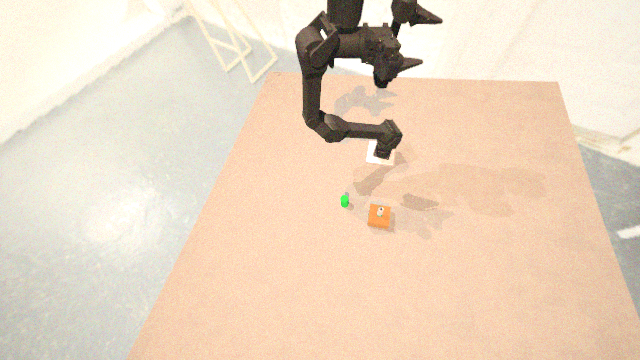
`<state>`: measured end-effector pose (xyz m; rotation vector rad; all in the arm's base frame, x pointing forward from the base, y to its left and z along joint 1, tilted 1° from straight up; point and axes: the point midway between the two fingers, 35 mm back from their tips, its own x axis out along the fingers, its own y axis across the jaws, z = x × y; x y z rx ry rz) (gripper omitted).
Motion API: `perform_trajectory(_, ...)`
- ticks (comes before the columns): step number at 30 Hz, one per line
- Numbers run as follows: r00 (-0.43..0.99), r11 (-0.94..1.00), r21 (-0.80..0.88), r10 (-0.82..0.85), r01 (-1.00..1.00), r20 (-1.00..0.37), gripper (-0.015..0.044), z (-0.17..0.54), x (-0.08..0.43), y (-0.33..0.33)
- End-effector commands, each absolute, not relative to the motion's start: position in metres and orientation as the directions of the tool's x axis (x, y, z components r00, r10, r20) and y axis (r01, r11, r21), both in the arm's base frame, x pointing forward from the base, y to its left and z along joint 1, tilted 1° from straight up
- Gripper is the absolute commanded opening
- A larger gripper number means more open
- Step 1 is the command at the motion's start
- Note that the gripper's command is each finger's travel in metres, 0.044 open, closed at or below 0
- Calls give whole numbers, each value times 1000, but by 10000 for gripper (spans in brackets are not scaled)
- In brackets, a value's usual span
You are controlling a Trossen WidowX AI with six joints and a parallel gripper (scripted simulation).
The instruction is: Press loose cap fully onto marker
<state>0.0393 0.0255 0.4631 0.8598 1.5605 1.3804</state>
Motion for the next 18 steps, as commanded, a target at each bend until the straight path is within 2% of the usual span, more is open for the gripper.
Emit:
perform_trajectory(1, -387, 152, 987, 908, -51, -160, 374, 463, 38, 26)
perform_trajectory(6, -195, 216, 953, 946, -214, -258, 243, 456, 21, 52)
perform_trajectory(12, 71, 390, 842, 917, -372, -393, 238, 439, 20, 95)
perform_trajectory(18, 294, 600, 672, 799, -434, -524, 238, 413, 45, 135)
